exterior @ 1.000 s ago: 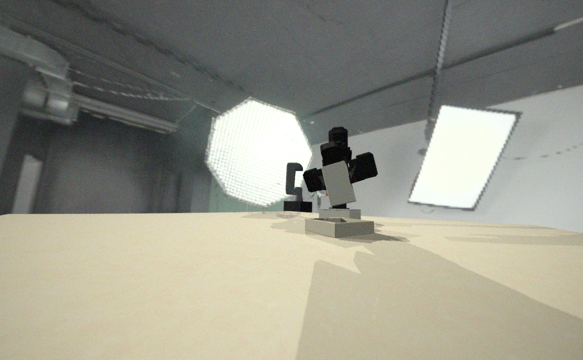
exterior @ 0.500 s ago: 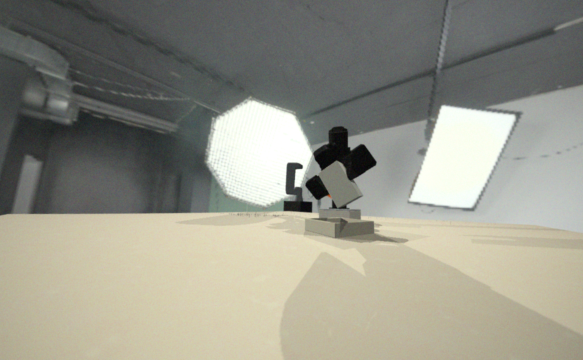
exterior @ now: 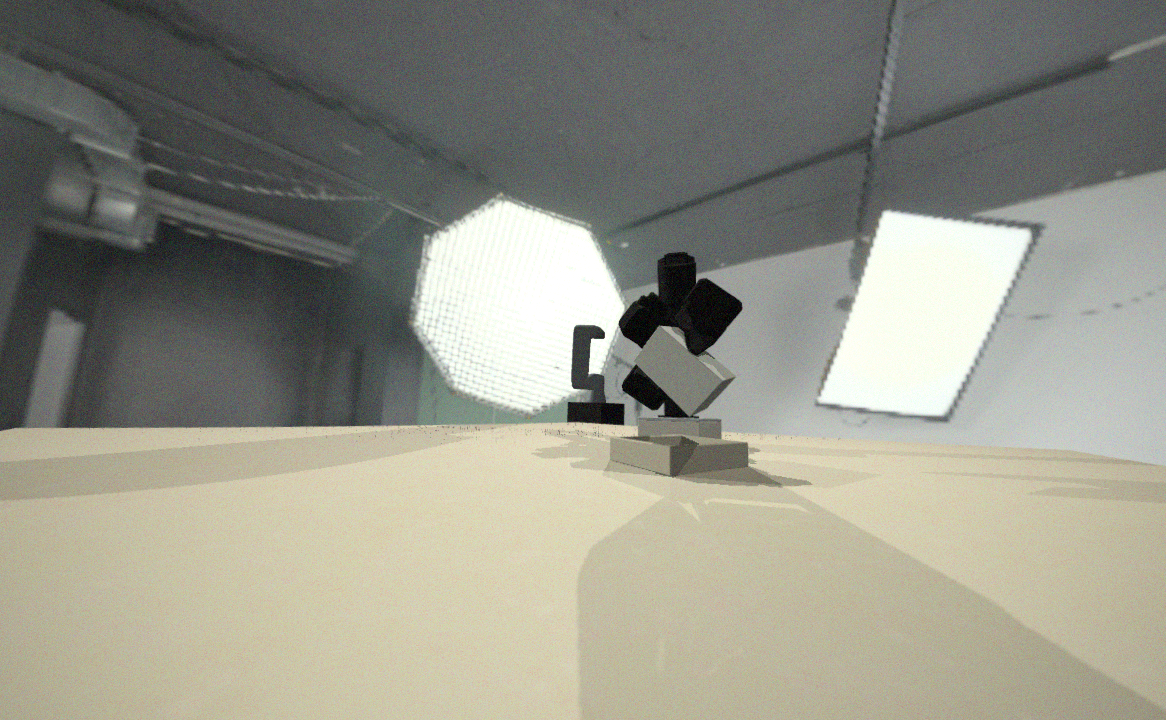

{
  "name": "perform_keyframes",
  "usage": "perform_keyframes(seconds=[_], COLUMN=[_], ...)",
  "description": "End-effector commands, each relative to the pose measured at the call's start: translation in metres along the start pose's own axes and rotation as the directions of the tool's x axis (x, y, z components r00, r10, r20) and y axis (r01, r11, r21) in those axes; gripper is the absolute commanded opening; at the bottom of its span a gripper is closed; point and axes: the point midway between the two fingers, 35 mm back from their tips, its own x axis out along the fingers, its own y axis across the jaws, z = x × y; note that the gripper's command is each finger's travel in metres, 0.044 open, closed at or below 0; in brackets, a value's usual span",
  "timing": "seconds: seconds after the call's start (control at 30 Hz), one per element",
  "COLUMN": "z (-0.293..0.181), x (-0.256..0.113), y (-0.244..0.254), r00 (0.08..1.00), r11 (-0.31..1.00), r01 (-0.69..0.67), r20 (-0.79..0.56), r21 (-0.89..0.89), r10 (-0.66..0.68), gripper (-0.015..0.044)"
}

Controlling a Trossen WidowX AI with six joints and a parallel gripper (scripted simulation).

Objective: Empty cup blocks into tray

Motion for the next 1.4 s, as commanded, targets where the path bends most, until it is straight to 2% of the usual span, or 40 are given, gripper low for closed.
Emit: perform_keyframes(seconds=[0.0,0.67,1.37], z=[0.0012,0.0007,0.0002], x=[0.0008,0.0028,0.0049], y=[0.0022,0.0023,0.0024], r00=[1.0,1.0,1.0], r11=[0.996,0.863,0.551], r01=[-0.008,-0.008,-0.007], r20=[0.004,0.004,0.004], r21=[0.092,0.505,0.835], r10=[0.007,0.007,0.007], gripper=[0.0,0.0,0.0])
